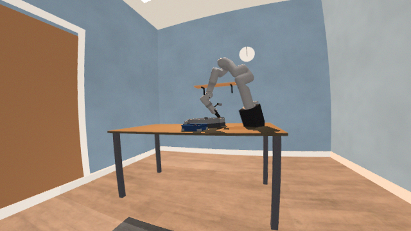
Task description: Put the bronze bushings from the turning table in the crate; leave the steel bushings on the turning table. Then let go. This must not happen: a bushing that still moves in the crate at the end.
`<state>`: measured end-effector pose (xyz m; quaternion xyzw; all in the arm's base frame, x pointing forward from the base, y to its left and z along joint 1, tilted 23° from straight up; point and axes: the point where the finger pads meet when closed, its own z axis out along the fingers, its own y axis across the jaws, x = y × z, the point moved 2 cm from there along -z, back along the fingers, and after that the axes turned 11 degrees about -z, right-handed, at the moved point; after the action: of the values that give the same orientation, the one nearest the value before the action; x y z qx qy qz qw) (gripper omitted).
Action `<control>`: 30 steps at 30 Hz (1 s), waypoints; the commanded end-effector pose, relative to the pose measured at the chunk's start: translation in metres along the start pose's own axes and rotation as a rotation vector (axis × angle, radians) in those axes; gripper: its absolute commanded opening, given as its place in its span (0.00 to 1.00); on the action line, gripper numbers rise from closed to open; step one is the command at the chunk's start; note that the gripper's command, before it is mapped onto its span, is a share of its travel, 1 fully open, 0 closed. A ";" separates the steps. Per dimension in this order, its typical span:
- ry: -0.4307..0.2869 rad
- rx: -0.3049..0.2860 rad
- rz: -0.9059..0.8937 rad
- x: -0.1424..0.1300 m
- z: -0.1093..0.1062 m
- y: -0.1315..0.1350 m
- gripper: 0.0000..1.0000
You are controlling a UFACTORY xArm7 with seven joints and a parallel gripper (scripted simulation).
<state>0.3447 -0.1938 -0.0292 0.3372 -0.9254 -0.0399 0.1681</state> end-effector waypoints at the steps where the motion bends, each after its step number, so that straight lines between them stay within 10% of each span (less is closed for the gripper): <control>1: -0.001 0.002 0.001 0.000 -0.001 -0.001 0.00; 30: -0.001 0.002 0.001 0.036 -0.044 0.006 0.00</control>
<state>0.3341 -0.2030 0.0051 0.3381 -0.9248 -0.0407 0.1694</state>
